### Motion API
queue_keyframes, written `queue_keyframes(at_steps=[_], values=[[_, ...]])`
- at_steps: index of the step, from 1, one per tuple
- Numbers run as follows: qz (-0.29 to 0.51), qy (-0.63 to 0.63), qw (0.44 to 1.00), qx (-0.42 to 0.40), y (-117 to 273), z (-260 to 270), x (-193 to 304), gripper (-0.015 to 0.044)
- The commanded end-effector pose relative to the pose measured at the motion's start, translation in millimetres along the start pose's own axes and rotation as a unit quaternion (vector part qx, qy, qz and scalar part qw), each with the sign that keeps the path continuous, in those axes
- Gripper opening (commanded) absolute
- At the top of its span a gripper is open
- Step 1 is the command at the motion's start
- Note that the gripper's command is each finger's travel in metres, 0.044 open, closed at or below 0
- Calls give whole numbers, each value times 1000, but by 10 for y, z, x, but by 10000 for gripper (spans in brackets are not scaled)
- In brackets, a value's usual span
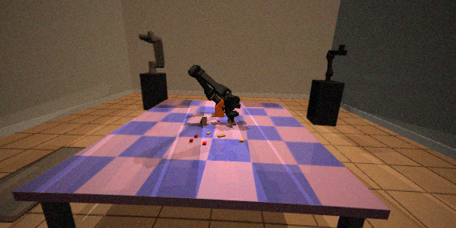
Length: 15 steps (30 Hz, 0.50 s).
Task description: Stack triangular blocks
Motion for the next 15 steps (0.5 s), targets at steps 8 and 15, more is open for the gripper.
queue_keyframes(at_steps=[8, 15], values=[[141, 0, 990, -1, 36, -25, -374, 0], [231, -1, 973, -3, 5, -32, -614, 0]])
Point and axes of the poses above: the point midway between the two fingers, 35 mm back from their tips, its own y axis back along the fingers, its own z axis across the jaws, x = y × z, the point moved 6 cm from there along y, back along the fingers, and after that the axes turned 2 degrees about y, right-handed, at the moved point
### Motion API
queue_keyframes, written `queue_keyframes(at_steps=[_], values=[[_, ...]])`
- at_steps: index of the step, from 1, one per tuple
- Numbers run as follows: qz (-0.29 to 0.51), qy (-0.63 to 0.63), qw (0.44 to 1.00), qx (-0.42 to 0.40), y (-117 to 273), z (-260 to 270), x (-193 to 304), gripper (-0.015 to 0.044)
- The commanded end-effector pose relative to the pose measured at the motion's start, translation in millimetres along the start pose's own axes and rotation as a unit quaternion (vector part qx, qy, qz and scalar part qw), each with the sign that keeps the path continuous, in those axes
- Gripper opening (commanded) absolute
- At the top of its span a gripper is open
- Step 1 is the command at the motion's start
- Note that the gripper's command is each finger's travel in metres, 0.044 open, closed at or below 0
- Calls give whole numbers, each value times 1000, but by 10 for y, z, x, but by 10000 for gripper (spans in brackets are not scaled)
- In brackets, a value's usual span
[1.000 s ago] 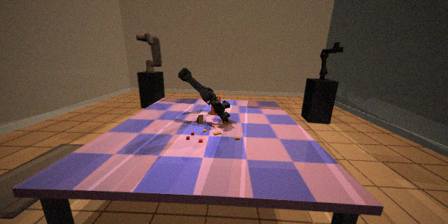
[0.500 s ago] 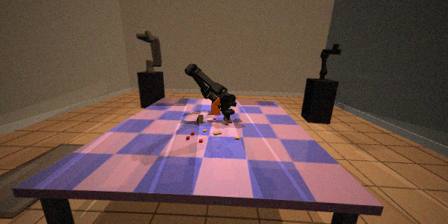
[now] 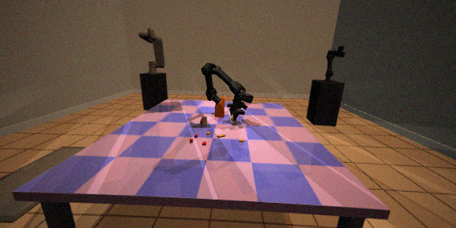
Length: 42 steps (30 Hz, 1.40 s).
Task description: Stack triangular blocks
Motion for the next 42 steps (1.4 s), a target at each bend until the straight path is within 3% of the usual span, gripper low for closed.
queue_keyframes(at_steps=[1, 19, 20, 36, 42], values=[[52, -1, 999, 3, 28, -13, -137, 0], [267, -1, 964, -3, -12, -27, -721, 0], [240, -2, 971, -7, -3, -20, -640, 26], [240, -2, 971, -7, -3, -20, -640, 440], [240, -2, 971, -7, -3, -20, -640, 440]])
Point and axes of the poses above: the point midway between the two fingers, 35 mm back from their tips, its own y axis back along the fingers, its own z axis across the jaws, x = y × z, the point moved 6 cm from there along y, back along the fingers, and after that the axes turned 2 degrees about y, right-handed, at the moved point
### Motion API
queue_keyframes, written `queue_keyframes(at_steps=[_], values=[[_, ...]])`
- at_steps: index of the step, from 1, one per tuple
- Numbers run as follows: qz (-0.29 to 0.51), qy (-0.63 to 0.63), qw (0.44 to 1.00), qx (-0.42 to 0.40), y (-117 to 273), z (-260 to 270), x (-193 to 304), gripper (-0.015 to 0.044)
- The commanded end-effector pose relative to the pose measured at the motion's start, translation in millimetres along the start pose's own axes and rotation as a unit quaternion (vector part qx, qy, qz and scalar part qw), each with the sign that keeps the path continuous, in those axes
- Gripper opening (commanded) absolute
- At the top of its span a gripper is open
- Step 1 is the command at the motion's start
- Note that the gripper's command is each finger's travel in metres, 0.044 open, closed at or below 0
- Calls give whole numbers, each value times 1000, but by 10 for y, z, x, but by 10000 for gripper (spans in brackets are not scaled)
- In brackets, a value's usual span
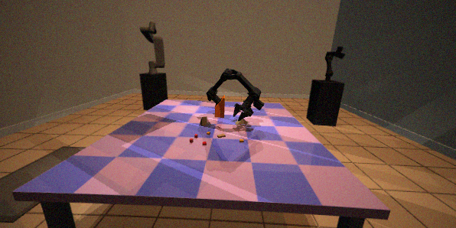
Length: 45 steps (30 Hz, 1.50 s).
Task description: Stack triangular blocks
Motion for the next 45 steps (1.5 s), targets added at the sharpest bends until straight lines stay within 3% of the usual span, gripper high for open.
queue_keyframes(at_steps=[1, 7, 12, 15, 20, 27, 41, 45], values=[[-2, 3, 1000, 0, 25, 0, 23, 440], [-18, 55, 997, 46, 692, 92, 585, 440], [-20, 63, 996, 53, 779, 124, 665, 440], [-37, 42, 997, 51, 791, 85, 550, 440], [-142, 1, 990, 9, 973, 10, -16, 440], [-146, 0, 989, 8, 981, 7, -39, 440], [-144, -1, 990, 7, 50, 11, -313, 440], [-144, -1, 990, 7, 3, 21, -323, 440]])
Point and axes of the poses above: the point midway between the two fingers, 35 mm back from their tips, its own y axis back along the fingers, its own z axis across the jaws, x = y × z, the point moved 6 cm from there along y, back along the fingers, and after that the axes turned 2 degrees about y, right-handed, at the moved point
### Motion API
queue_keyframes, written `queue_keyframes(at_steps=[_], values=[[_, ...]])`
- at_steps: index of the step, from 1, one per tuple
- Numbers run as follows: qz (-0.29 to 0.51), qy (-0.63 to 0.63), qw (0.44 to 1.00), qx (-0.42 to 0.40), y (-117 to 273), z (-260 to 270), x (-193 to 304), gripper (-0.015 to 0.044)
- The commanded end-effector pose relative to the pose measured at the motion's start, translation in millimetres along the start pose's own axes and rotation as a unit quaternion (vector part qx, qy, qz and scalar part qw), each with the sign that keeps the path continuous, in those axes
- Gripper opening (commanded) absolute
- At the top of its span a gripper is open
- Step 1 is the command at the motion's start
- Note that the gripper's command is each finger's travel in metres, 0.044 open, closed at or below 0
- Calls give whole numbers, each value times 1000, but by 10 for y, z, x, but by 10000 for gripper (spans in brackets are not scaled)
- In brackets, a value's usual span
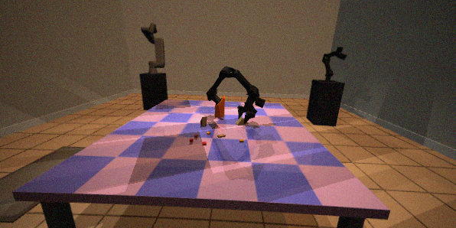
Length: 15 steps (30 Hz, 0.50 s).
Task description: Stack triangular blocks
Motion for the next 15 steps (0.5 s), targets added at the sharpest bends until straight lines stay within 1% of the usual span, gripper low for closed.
queue_keyframes(at_steps=[1, 8, 15], values=[[2, 2, 1000, 5, -63, 11, -4, 440], [2, 2, 1000, 5, -61, -10, -7, 440], [1, 0, 1000, 3, -50, -4, -4, 256]])
Point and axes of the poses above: the point midway between the two fingers, 35 mm back from their tips, its own y axis back along the fingers, its own z axis across the jaws, x = y × z, the point moved 6 cm from there along y, back along the fingers, and after that the axes turned 2 degrees about y, right-handed, at the moved point
